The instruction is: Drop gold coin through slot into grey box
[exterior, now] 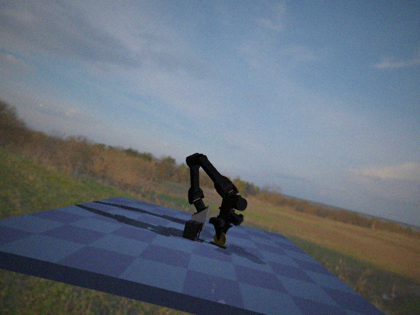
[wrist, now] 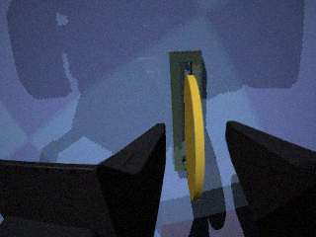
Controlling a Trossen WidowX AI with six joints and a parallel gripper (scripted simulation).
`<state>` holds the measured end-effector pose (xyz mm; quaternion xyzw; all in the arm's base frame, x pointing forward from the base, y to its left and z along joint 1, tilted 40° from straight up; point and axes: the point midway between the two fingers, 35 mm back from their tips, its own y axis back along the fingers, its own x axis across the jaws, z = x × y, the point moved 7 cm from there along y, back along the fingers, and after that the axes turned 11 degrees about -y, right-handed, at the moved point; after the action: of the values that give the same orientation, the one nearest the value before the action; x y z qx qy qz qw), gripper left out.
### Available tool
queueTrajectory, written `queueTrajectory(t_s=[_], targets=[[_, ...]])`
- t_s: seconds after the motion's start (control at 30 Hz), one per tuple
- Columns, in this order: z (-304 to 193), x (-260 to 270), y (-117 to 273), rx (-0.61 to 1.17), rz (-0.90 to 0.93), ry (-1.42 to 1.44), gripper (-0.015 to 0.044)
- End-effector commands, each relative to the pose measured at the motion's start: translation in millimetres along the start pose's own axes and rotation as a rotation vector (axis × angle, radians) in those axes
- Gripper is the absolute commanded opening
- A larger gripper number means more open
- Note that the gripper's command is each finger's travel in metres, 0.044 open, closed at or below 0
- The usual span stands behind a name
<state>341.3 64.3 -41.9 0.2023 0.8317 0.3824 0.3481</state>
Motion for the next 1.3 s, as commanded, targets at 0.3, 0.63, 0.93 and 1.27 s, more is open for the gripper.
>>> queueTrajectory(t_s=[0.3, 0.63, 0.93, 1.27], targets=[[-2, 3, -20, 0.011, -0.003, 0.012, 0.0134], [-2, 3, -20, 0.011, -0.003, 0.012, 0.0000], [-1, 2, -11, 0.010, -0.002, 0.012, 0.0000], [1, 1, 13, 0.008, -0.001, 0.012, 0.0000]])
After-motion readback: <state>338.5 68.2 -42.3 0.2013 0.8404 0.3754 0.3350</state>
